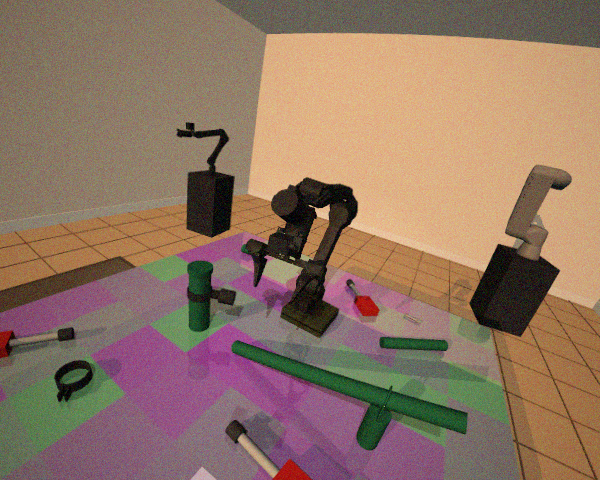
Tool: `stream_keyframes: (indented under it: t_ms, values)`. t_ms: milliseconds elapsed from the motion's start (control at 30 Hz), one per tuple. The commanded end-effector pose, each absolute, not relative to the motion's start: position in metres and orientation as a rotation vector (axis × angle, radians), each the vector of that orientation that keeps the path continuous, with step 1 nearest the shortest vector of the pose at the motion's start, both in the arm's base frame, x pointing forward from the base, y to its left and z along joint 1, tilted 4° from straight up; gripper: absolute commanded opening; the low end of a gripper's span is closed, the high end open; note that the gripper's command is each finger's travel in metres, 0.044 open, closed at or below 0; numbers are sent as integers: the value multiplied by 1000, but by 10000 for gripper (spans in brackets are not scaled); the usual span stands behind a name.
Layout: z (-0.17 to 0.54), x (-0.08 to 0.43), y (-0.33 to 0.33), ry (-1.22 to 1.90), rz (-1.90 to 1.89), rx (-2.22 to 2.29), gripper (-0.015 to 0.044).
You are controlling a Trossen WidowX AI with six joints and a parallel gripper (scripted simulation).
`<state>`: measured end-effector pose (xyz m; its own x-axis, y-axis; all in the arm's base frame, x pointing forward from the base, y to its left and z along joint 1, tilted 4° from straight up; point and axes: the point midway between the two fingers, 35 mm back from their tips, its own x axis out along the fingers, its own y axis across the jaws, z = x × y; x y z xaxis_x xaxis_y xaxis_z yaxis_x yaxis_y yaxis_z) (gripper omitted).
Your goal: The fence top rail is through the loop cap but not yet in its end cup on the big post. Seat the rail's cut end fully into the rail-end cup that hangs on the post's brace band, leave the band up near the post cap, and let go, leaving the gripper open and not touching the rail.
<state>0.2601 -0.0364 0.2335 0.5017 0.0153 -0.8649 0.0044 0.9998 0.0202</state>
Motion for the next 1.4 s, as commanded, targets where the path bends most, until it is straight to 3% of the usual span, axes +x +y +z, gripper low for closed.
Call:
stream_keyframes:
  t_ms: [0, 433, 1367]
  values:
    - [229, 256, -53, 1075, 92, -112, 440]
    - [209, 222, -131, 1015, 632, -802, 440]
    - [200, 166, -197, 597, 1036, -1513, 440]
